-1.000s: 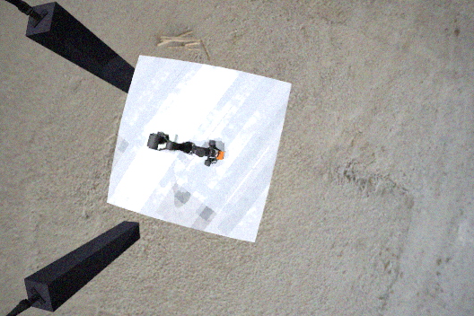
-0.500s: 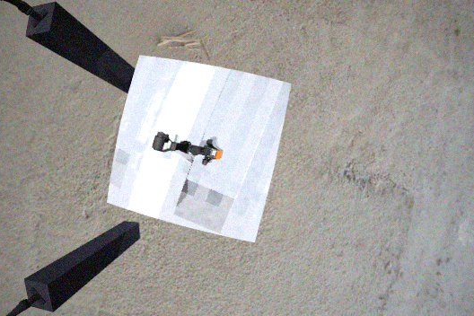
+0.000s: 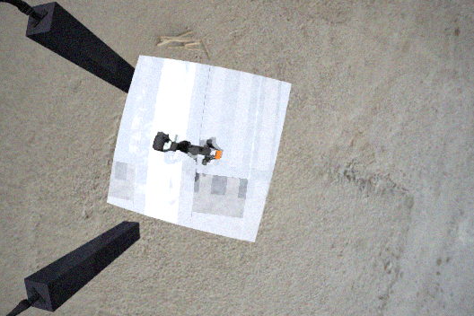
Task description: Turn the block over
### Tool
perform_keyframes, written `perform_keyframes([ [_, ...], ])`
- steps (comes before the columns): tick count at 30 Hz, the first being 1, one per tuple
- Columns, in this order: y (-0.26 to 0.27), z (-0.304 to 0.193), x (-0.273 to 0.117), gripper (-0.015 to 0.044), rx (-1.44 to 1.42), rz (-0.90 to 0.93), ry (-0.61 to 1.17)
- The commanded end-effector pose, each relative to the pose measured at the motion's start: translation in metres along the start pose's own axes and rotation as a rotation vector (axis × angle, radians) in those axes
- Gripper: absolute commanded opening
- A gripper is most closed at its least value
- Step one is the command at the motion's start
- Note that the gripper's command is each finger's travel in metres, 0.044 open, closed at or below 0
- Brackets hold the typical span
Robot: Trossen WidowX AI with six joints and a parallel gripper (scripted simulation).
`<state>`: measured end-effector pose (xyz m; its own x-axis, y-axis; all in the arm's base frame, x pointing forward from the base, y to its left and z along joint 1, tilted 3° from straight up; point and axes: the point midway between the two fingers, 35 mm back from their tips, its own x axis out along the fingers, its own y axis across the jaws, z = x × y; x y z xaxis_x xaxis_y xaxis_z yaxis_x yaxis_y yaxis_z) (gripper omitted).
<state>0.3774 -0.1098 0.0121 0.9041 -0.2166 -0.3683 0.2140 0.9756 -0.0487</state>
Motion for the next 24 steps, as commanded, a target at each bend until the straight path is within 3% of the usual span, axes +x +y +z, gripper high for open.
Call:
perform_keyframes([
  [1, 0.0006, 0.0009, -0.0001, 0.0053, -0.005, 0.004, -0.005],
  [16, 0.0006, 0.0009, -0.0001, 0.044, -0.005, 0.004, -0.005],
  [24, 0.0006, 0.0009, -0.0001, 0.044, -0.005, 0.004, -0.005],
])
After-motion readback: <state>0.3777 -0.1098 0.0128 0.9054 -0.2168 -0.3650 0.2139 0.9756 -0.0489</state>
